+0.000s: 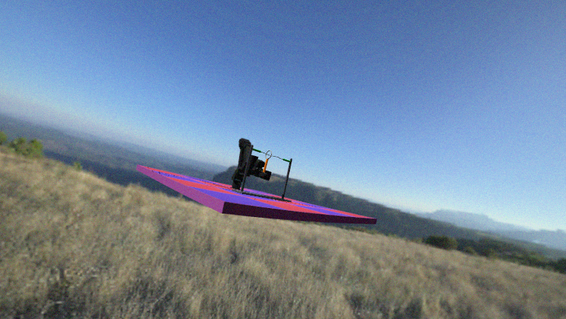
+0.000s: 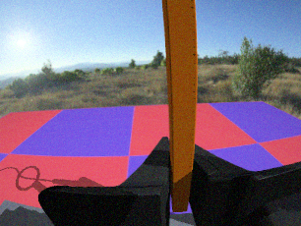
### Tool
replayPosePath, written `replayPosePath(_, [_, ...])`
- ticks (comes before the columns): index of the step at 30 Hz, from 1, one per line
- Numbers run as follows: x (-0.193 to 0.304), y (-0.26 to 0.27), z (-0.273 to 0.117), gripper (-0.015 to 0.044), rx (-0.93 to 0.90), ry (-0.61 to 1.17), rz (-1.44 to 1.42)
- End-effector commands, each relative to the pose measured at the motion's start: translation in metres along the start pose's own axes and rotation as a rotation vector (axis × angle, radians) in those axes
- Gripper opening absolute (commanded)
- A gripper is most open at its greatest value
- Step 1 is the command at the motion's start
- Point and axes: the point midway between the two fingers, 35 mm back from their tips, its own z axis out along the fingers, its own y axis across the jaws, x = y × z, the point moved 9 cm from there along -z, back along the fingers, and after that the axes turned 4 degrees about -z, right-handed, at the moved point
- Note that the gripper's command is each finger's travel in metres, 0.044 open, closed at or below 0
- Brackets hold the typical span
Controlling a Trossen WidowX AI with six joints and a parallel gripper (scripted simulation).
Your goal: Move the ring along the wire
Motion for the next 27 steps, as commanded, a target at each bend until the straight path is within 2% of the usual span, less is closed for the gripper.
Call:
replayPosePath(1, [0.001,0.007,-0.002,-0.0150,0.030,0.004,0.015])
replayPosePath(27, [-0.008,0.073,0.012,-0.0150,0.366,0.022,0.144])
